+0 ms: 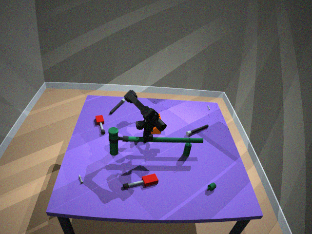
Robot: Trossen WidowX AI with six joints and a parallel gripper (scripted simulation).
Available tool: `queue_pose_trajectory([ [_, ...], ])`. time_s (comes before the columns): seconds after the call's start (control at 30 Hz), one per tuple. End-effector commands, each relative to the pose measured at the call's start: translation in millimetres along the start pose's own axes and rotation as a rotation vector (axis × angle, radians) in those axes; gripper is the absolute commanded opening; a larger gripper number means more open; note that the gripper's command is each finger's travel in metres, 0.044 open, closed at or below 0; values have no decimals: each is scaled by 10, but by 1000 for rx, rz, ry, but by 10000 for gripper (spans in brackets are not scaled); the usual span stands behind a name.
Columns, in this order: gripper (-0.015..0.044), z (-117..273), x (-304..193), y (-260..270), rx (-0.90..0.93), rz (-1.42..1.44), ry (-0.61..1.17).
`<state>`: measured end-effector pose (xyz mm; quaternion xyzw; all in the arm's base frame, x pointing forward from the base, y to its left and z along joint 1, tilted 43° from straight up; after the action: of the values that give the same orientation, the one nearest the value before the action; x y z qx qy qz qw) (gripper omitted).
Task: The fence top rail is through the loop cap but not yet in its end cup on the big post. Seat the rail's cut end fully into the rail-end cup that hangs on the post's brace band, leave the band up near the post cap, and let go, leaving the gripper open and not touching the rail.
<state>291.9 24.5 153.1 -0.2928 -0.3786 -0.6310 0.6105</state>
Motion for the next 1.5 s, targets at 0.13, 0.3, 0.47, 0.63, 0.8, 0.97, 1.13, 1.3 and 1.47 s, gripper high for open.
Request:
queue_pose_trajectory([
  [0.13, 440, 116, -148, -228, 19, 7, 15],
  [0.3, 440, 116, -148, -228, 19, 7, 15],
  [0.47, 440, 116, -148, -228, 19, 7, 15],
  [0.63, 440, 116, -148, -228, 19, 7, 15],
  [0.8, 440, 116, -148, -228, 19, 7, 15],
  [0.97, 440, 116, -148, -228, 19, 7, 15],
  [1.13, 440, 116, -148, -228, 19, 7, 15],
  [1.3, 440, 116, -148, -228, 19, 7, 15],
  [1.47, 440, 116, -148, -228, 19, 7, 15],
])
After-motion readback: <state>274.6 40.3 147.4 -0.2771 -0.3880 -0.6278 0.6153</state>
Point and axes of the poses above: the point midway between the two fingers, 35 mm back from their tips, its own z axis back along the fingers, its own y axis across the jaws, x = y × z, the point moved 1 cm from there along z, back along the fingers, and after that the axes turned 4 degrees about -z, right-handed, at the moved point
